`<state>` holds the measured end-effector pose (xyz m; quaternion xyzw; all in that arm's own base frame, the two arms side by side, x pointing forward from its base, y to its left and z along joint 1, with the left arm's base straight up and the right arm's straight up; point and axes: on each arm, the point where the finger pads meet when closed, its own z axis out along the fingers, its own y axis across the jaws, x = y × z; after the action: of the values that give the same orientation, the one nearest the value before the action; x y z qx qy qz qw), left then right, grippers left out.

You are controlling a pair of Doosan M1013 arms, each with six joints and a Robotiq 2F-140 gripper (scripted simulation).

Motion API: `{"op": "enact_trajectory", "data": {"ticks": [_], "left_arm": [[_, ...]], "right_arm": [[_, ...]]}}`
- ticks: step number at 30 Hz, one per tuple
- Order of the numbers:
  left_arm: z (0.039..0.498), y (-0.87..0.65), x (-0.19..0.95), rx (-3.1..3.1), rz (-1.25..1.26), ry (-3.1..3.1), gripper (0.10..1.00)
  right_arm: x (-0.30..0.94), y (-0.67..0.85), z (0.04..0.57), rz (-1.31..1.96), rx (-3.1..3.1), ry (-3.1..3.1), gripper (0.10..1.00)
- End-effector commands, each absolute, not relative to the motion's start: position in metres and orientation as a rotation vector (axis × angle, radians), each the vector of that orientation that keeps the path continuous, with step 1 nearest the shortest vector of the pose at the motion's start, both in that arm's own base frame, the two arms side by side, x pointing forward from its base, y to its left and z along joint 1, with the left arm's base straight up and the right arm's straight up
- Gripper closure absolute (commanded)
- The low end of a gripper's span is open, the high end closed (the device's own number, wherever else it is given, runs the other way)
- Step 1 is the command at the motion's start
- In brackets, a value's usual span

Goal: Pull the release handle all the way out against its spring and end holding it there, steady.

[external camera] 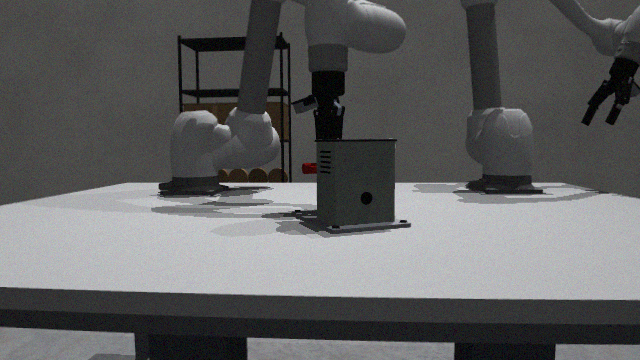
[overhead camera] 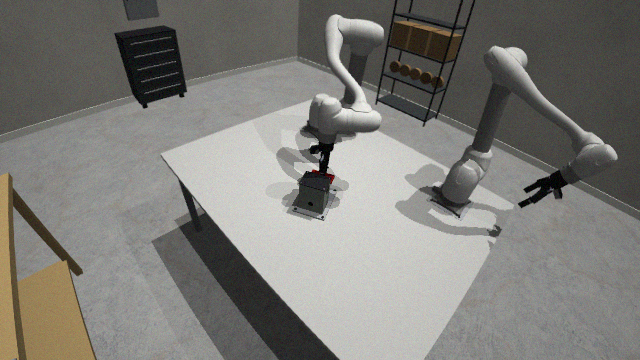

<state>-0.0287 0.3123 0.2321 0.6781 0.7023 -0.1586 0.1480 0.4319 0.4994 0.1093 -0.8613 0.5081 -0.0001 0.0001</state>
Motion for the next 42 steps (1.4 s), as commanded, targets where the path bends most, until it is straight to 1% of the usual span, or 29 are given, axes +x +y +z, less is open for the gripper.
{"op": "enact_trajectory", "data": {"ticks": [1, 42], "left_arm": [[0.233, 0.313, -0.029, 1.951, -0.456, 2.021, 0.098], [0.233, 0.313, -0.029, 1.951, -0.456, 2.021, 0.098]], "right_arm": [[0.430, 0.499, 0.110, 0.000, -2.705, 1.596, 0.999], [0.381, 0.471, 0.110, 0.000, -2.705, 1.596, 0.999]]}}
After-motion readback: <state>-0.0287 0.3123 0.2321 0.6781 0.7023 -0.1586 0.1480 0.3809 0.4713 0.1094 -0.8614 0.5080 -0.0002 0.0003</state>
